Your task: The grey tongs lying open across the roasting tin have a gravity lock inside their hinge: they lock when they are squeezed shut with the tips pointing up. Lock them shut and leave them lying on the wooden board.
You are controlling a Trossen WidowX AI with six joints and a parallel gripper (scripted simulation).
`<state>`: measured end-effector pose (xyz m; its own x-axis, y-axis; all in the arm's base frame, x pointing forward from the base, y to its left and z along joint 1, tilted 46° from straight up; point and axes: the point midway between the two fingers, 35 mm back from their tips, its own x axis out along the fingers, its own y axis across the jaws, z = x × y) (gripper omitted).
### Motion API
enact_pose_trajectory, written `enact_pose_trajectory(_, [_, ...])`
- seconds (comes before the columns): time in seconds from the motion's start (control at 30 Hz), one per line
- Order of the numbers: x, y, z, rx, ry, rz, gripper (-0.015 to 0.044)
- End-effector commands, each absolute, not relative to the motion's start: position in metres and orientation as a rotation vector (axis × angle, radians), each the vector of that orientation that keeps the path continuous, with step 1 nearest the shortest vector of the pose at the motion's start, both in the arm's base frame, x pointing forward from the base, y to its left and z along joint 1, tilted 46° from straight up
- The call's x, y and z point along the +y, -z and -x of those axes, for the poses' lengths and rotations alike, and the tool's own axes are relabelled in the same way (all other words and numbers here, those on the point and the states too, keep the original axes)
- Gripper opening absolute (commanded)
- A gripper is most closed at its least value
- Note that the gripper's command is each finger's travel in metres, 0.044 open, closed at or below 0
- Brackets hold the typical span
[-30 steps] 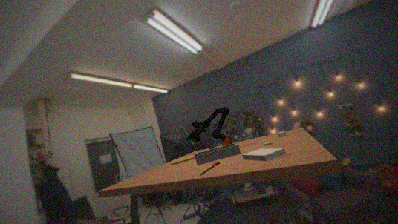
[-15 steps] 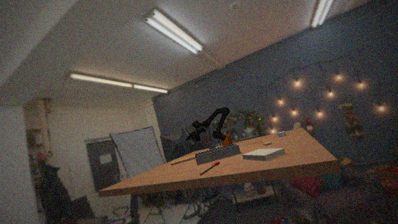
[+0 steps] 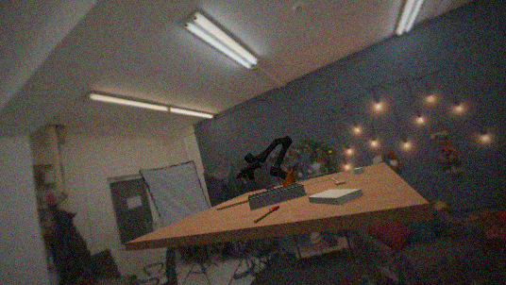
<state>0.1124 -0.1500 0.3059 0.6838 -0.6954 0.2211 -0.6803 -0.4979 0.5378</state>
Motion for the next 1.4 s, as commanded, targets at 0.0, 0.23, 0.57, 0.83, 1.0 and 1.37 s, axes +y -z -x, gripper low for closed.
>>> enact_pose_trajectory(0.0, [-0.149,-0.307,-0.113,-1.042,0.030,-2.283,-0.0150])
enact_pose_trajectory(0.23, [-0.155,-0.310,-0.116,-1.066,0.076,-2.377,-0.0150])
enact_pose_trajectory(0.57, [-0.166,-0.314,-0.121,-1.158,0.223,-2.562,-0.0150])
enact_pose_trajectory(0.83, [-0.172,-0.313,-0.126,-1.222,0.395,-2.669,-0.0150])
enact_pose_trajectory(1.0, [-0.174,-0.311,-0.128,-1.260,0.522,-2.713,-0.0150])
enact_pose_trajectory(1.37, [-0.174,-0.309,-0.132,-1.326,0.834,-2.727,-0.0150])
